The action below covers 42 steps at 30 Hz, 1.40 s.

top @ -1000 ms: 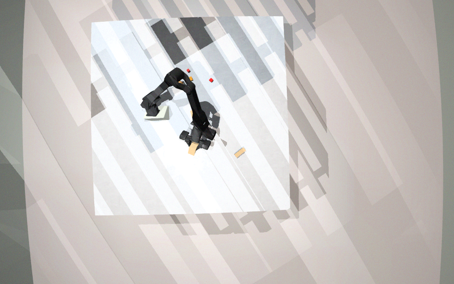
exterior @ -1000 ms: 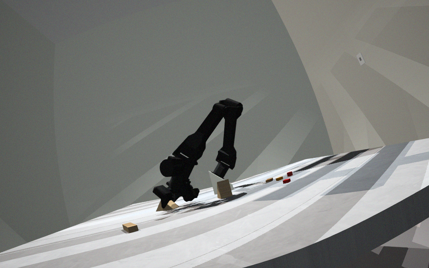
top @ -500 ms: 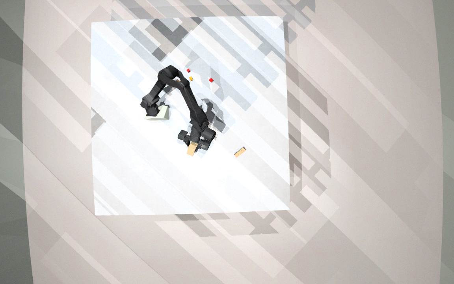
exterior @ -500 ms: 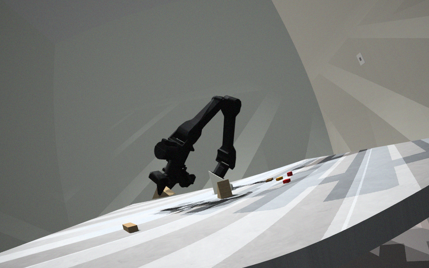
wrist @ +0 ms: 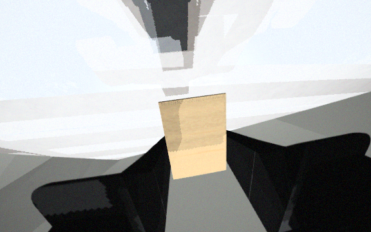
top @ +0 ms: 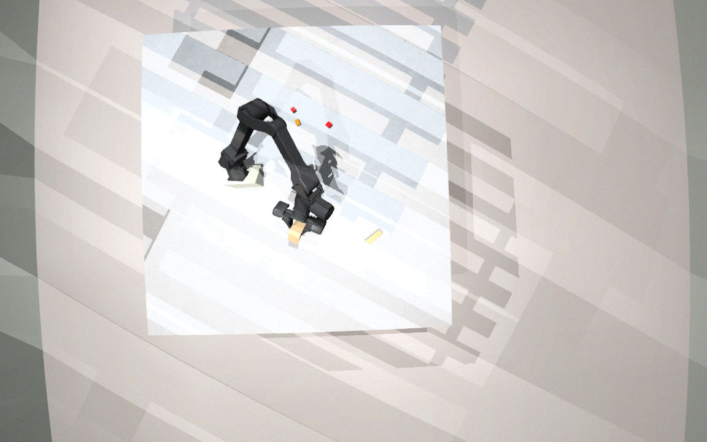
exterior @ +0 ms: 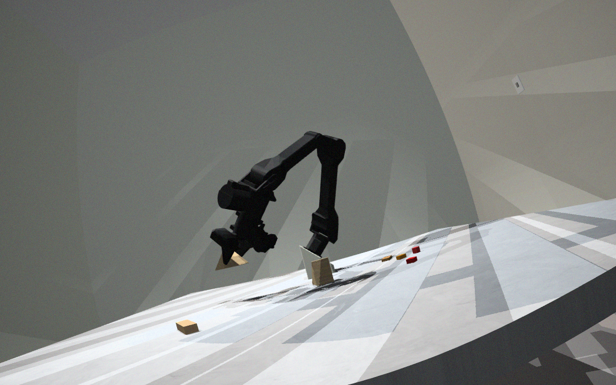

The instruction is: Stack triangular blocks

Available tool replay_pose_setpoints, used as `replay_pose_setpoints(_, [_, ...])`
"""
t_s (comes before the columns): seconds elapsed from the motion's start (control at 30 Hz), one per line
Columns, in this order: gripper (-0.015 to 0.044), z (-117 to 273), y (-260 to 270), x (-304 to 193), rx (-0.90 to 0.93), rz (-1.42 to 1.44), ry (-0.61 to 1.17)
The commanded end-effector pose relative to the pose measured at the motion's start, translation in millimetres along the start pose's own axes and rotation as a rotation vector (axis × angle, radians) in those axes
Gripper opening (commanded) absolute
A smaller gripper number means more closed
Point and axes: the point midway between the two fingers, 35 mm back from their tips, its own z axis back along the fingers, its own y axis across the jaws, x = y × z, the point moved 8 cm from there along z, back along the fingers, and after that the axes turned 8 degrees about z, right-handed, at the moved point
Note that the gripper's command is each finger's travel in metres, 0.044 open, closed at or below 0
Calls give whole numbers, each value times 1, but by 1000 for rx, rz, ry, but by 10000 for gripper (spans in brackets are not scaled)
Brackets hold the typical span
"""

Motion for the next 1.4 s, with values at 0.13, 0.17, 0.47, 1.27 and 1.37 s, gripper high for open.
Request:
replay_pose_setpoints(0.13, [0,-2,0,-5,8,-56,-48])
replay_pose_setpoints(0.17, [0,-3,0,-7,12,-79,-68])
replay_pose_setpoints(0.47, [0,-11,2,-26,53,-289,-244])
replay_pose_setpoints(1.27, [0,-29,11,-77,233,-866,-738])
replay_pose_setpoints(1.37, [0,-29,12,-79,240,-882,-751])
